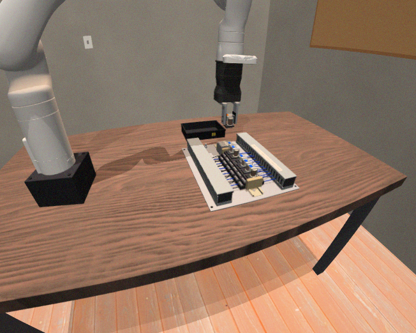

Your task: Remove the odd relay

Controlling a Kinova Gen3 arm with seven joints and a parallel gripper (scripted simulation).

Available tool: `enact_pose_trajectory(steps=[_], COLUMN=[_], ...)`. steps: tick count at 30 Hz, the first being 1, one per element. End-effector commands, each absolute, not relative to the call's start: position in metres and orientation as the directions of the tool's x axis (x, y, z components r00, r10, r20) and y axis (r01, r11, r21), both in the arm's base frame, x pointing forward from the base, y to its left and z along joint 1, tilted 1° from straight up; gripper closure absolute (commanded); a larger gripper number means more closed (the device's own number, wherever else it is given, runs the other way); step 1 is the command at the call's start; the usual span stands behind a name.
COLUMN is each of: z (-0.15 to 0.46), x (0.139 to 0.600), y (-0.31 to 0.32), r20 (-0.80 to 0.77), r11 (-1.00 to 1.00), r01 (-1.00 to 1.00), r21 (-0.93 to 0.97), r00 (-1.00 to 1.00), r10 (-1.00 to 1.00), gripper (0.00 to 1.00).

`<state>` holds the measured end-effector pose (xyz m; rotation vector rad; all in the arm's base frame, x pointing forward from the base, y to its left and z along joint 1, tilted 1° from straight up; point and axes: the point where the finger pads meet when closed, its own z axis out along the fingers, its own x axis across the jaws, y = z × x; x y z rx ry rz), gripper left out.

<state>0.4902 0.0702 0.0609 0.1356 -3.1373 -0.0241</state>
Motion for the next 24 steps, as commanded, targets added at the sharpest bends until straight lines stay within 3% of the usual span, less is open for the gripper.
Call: enact_pose_trajectory(steps=[1, 24], z=[0.062, 0.064], x=[0.488, 0.470], y=[0.090, 0.200], r20=[-0.002, -0.002], r11=[0.996, 0.996], r01=[-0.086, -0.086], r21=[0.015, 0.015], r00=[-0.996, -0.996], r10=[-0.086, -0.086], gripper=[1.00, 1.00])
